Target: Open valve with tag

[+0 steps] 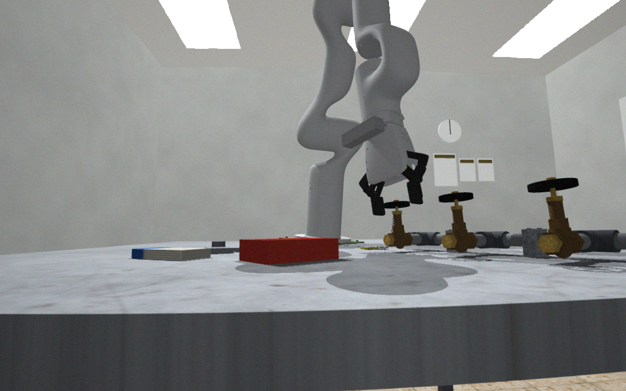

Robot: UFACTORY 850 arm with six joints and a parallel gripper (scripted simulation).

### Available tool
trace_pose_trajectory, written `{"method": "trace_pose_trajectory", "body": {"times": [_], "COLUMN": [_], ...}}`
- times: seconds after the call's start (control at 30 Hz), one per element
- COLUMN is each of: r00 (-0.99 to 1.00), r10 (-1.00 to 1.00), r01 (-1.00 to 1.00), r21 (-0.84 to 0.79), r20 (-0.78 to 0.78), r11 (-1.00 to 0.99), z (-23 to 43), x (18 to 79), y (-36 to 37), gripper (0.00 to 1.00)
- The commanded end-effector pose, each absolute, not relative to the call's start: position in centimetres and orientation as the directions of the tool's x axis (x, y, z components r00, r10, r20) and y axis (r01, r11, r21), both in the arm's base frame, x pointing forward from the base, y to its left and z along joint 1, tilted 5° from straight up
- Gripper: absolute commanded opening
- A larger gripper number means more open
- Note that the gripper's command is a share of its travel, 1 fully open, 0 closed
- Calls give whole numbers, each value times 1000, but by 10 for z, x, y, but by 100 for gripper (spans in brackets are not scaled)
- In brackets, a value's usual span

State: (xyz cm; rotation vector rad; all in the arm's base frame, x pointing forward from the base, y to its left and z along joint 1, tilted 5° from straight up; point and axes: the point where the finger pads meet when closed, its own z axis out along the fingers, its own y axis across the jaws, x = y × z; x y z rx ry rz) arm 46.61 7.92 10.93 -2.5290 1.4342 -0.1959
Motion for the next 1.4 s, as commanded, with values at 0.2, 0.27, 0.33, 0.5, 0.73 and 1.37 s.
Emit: {"method": "trace_pose_trajectory", "body": {"times": [0.2,0.27,0.33,0.5,0.73,1.37], "r00": [116,52,52,52,52,52], "r10": [-990,-995,-995,-995,-995,-995], "r01": [-983,-991,-991,-991,-991,-991], "r21": [-155,-126,-126,-126,-126,-126], "r20": [-77,-85,-85,-85,-85,-85], "r11": [-103,-41,-41,-41,-41,-41], "z": [110,110,110,110,110,110], "x": [467,467,467,467,467,467], "y": [80,80,80,80,80,80], "gripper": [100,100,100,100,100,100]}}
